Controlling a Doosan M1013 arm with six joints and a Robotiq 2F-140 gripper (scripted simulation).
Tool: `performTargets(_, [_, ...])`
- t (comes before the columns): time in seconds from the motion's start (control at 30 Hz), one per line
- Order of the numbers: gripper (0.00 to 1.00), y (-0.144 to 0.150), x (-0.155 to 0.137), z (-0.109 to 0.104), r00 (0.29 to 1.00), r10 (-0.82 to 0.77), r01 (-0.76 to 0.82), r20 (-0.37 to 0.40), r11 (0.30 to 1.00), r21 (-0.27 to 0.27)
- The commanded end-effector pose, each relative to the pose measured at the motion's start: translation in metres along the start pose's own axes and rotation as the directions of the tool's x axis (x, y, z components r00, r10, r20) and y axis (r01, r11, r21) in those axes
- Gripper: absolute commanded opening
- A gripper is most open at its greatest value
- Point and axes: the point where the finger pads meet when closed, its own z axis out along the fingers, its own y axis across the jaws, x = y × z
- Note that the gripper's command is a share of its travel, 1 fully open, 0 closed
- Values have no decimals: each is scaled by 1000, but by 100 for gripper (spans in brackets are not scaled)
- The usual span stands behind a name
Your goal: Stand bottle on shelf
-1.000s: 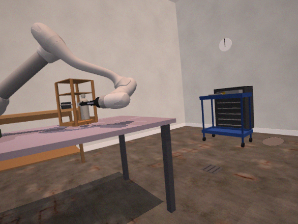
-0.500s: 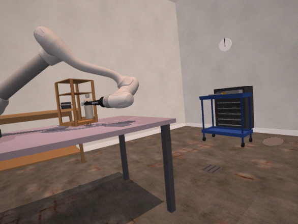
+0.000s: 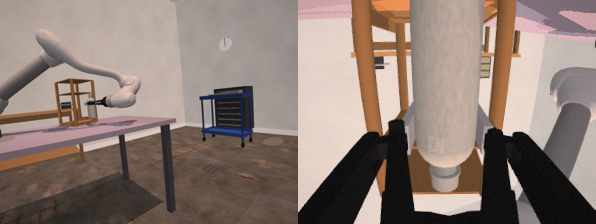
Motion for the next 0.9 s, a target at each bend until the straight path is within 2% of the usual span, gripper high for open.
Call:
performTargets(0.0, [0,-3,0,0,1000,0,0,0,1000,0])
performTargets(0.87, [0,-16,0,0,1000,0,0,0,1000,0])
